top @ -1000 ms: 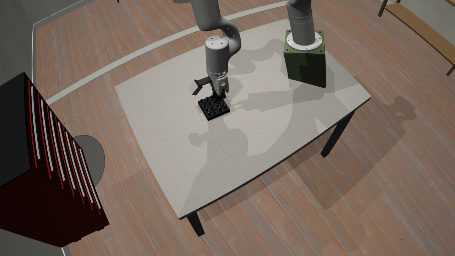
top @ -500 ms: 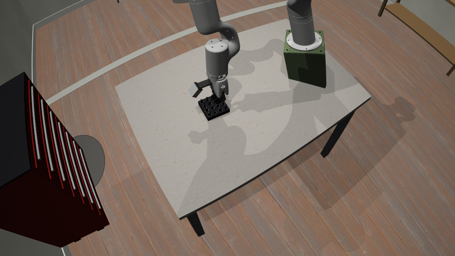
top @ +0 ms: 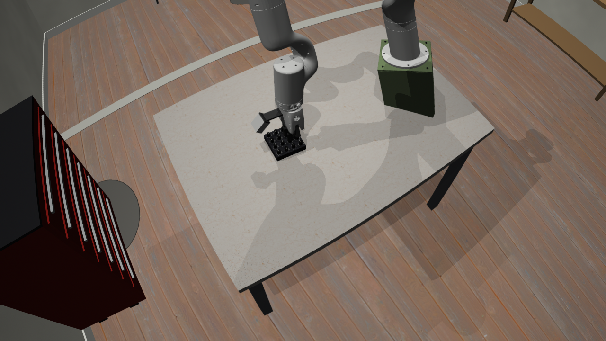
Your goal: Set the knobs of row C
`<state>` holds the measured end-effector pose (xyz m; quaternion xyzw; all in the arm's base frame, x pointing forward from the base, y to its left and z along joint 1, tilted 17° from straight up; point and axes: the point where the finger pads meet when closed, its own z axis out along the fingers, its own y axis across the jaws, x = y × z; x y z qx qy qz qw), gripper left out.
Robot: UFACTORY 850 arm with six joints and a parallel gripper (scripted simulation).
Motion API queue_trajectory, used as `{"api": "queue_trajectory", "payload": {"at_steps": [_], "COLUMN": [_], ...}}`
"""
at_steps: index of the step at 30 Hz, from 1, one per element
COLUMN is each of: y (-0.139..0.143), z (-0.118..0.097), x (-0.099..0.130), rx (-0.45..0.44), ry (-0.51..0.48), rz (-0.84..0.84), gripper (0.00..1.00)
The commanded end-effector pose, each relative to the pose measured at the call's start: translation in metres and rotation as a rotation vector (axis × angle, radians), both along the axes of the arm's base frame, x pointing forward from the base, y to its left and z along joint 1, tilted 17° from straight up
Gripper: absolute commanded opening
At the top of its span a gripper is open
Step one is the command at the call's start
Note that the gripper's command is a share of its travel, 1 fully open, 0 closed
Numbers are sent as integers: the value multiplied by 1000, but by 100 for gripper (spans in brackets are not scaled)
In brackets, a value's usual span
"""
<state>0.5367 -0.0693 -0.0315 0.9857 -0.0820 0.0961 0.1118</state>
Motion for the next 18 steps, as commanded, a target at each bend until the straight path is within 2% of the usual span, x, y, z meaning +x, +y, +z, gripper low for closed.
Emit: {"api": "queue_trajectory", "payload": {"at_steps": [1, 18], "y": [-1, -1], "z": [-3, -5], "x": [1, 2], "rx": [0, 0], "ry": [-2, -2], "rz": [0, 0], "gripper": [19, 19]}}
